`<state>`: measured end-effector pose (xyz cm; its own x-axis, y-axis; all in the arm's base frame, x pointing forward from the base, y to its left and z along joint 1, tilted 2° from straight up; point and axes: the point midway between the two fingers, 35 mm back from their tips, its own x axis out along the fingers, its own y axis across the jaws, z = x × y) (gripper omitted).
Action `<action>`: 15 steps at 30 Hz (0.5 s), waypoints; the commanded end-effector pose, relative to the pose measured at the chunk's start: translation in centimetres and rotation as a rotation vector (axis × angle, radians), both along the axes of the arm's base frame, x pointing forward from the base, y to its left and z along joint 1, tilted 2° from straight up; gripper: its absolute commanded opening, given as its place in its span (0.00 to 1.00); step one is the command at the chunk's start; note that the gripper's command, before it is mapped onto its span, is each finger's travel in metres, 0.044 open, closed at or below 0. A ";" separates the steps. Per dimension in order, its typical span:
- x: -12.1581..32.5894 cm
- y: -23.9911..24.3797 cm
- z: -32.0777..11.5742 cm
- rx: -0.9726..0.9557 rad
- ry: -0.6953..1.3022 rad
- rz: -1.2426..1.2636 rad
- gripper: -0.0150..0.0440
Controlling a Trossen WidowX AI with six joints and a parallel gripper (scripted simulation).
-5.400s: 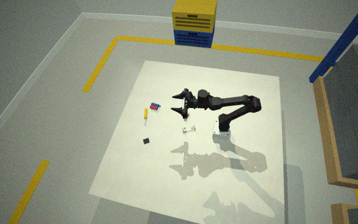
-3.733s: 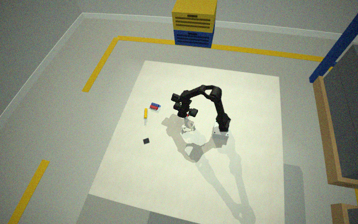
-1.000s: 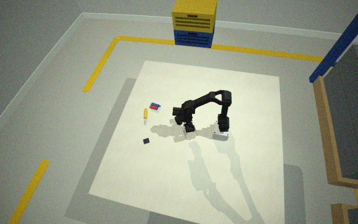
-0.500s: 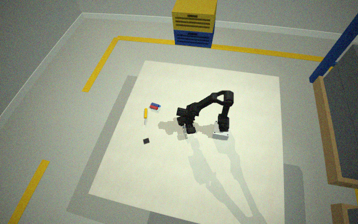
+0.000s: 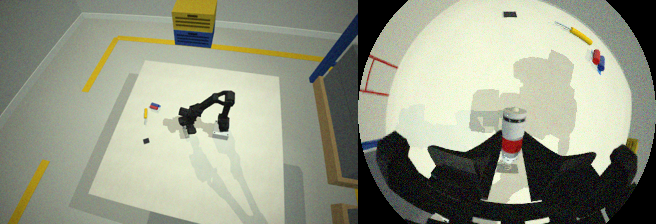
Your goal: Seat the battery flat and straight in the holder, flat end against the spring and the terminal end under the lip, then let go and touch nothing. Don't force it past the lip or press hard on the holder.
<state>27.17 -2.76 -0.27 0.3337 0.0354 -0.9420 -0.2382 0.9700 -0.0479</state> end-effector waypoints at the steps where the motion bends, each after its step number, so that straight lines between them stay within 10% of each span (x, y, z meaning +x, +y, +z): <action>1: -0.3 0.1 -0.3 0.011 -0.018 0.003 0.39; 15: -0.7 -0.1 -1.0 0.034 -0.111 0.006 0.39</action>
